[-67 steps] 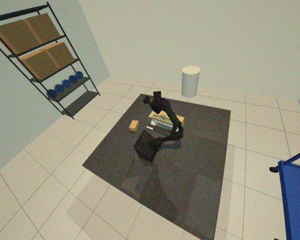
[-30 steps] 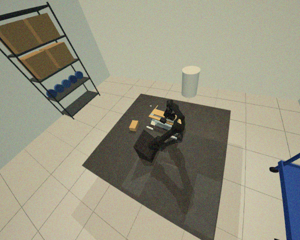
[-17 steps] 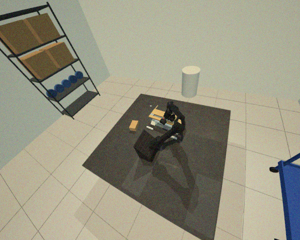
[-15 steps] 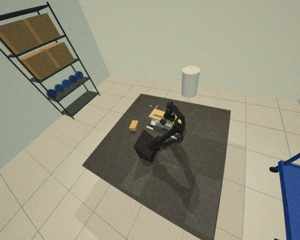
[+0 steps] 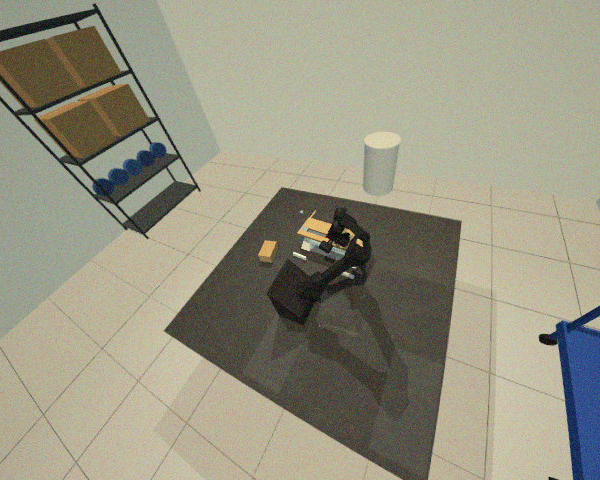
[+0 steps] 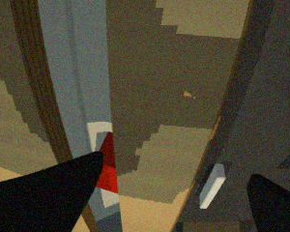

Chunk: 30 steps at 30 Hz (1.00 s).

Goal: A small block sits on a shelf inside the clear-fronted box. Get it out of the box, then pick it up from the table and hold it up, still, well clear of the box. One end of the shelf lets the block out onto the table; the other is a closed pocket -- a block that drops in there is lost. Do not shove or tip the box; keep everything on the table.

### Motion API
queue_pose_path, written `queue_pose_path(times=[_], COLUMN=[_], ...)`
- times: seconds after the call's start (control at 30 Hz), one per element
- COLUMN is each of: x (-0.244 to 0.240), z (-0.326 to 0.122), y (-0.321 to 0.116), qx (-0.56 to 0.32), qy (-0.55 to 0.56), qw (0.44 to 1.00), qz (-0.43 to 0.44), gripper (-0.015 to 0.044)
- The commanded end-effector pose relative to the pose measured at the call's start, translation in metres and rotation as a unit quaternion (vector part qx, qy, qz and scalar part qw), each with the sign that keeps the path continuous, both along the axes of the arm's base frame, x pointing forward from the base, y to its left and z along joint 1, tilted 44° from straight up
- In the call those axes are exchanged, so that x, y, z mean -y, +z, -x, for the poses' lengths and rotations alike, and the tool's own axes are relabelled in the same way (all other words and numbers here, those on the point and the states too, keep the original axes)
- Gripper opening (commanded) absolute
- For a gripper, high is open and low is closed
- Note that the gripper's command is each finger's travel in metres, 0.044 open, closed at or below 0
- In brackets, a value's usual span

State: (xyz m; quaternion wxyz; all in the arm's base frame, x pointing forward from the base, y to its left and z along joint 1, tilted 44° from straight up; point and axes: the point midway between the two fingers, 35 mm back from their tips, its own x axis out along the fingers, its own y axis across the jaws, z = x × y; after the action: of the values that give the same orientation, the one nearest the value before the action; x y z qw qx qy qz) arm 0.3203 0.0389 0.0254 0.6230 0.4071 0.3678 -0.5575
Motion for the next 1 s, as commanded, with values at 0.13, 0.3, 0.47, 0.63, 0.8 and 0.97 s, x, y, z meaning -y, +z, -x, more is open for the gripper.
queue_pose_path(times=[0.13, 0.3, 0.47, 0.63, 0.8, 0.97], x=[0.012, 0.017, 0.02, 0.014, 0.004, -0.004], z=[0.003, 0.004, 0.004, 0.001, 0.001, 0.001], y=[-0.015, -0.021, -0.024, -0.02, -0.03, -0.038], qx=[-0.007, -0.007, -0.007, -0.001, -0.001, -0.001], qy=[-0.001, -0.001, -0.001, 0.0, 0.0, 0.0], qw=[1.0, 1.0, 1.0, 1.0, 1.0, 1.0], qz=[0.005, 0.006, 0.006, 0.002, 0.001, 0.001], gripper=[0.04, 0.04, 0.04, 0.04, 0.04, 0.04])
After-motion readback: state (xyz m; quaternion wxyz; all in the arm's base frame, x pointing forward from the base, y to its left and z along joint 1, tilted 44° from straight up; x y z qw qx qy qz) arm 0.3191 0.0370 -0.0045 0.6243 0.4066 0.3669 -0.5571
